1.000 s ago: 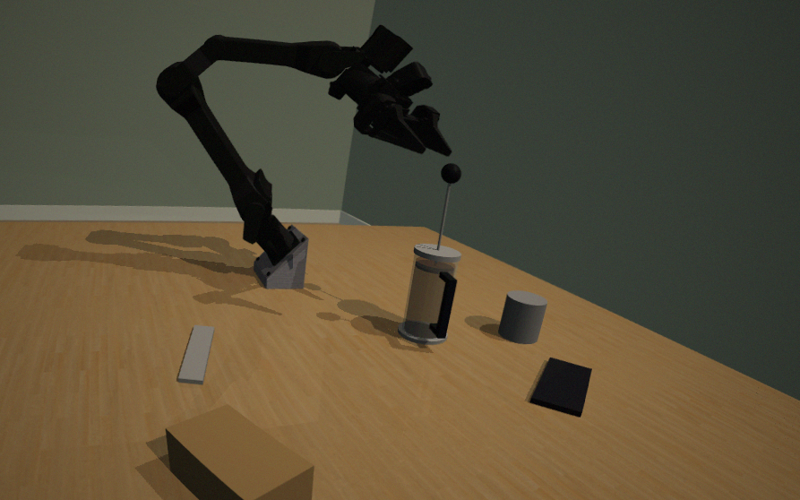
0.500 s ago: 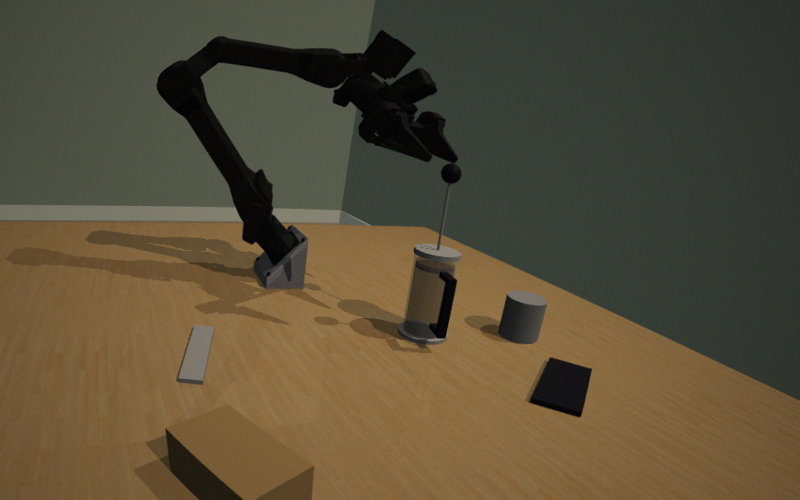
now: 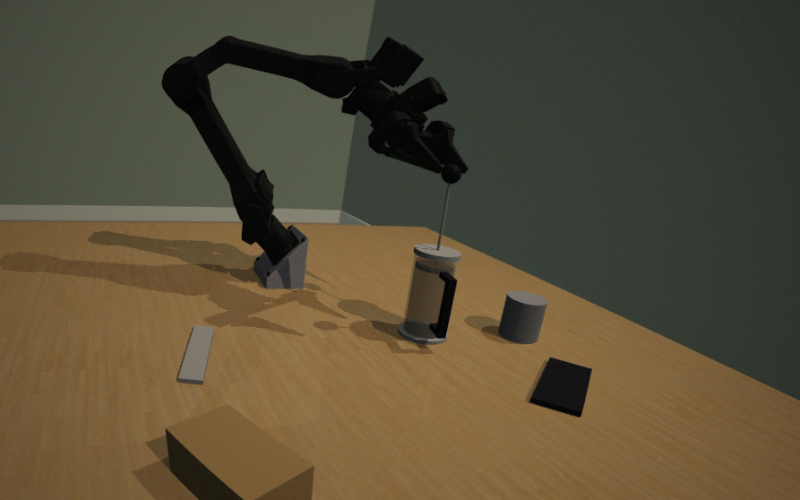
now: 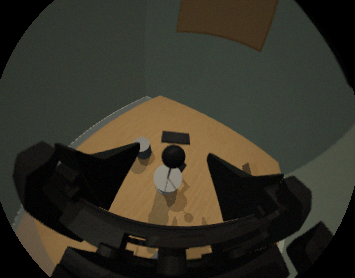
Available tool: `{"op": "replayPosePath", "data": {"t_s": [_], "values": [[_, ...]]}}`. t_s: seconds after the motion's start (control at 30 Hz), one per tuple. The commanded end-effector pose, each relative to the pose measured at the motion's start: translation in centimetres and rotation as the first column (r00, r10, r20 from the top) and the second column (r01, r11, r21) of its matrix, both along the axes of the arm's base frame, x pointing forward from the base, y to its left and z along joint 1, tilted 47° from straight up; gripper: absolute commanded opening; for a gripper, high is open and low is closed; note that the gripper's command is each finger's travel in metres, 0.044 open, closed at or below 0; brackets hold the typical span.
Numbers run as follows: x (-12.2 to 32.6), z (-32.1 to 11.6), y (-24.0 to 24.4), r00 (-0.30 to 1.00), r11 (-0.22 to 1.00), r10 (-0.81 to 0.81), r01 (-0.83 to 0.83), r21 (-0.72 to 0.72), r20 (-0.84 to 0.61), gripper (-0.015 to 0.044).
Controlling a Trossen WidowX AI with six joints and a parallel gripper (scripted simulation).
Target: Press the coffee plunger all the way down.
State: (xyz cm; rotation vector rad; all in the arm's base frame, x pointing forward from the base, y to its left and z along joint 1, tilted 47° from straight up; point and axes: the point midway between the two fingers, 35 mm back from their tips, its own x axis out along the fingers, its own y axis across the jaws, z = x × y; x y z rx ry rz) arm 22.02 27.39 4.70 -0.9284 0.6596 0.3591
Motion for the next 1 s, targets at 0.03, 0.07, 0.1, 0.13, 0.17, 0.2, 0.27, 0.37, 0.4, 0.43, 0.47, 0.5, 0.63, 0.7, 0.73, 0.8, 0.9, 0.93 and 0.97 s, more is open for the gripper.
{"op": "replayPosePath", "data": {"t_s": [0.03, 0.07, 0.1, 0.13, 0.17, 0.2, 0.27, 0.37, 0.4, 0.43, 0.47, 0.5, 0.63, 0.7, 0.73, 0.8, 0.9, 0.93, 0.97], "values": [[0.18, -0.33, -0.12, 1.0, 1.0, 0.002, -0.002, -0.004, -0.003, 0.0361], [0.18, -0.33, -0.12, 1.0, 1.0, 0.002, -0.002, -0.004, -0.003, 0.0335], [0.18, -0.33, -0.12, 1.0, 1.0, 0.002, -0.002, -0.004, -0.003, 0.0309], [0.18, -0.33, -0.12, 1.0, 1.0, 0.002, -0.002, -0.004, -0.003, 0.0282], [0.18, -0.33, -0.12, 1.0, 1.0, 0.002, -0.002, -0.004, -0.003, 0.0256], [0.18, -0.33, -0.12, 1.0, 1.0, 0.002, -0.002, -0.004, -0.003, 0.023], [0.18, -0.33, -0.12, 1.0, 1.0, 0.002, -0.002, -0.004, -0.003, 0.0177], [0.18, -0.33, -0.12, 1.0, 1.0, 0.002, -0.002, -0.004, -0.003, 0.0119], [0.18, -0.33, -0.12, 1.0, 1.0, 0.002, -0.002, -0.004, -0.003, 0.0119], [0.18, -0.33, -0.12, 1.0, 1.0, 0.002, -0.002, -0.004, -0.003, 0.0119], [0.18, -0.33, -0.12, 1.0, 1.0, 0.002, -0.002, -0.004, -0.003, 0.0119], [0.18, -0.33, -0.12, 1.0, 1.0, 0.002, -0.002, -0.004, -0.003, 0.0119], [0.18, -0.33, -0.12, 1.0, 1.0, 0.002, -0.002, -0.004, -0.003, 0.0119], [0.18, -0.35, -0.13, 1.0, 1.0, 0.002, -0.002, -0.004, -0.003, 0.0119], [0.19, -0.39, -0.17, 1.0, 1.0, 0.002, -0.002, -0.004, -0.003, 0.0119], [0.23, -0.55, -0.27, 1.0, 1.0, 0.002, -0.002, -0.004, -0.004, 0.0119], [0.31, -0.91, -0.53, 1.0, 1.0, 0.002, -0.002, -0.004, -0.004, 0.0119], [0.33, -1.04, -0.63, 1.0, 1.0, 0.002, -0.002, -0.004, -0.004, 0.0119], [0.36, -1.18, -0.73, 1.0, 1.0, 0.002, -0.002, -0.004, -0.004, 0.0119]]}}
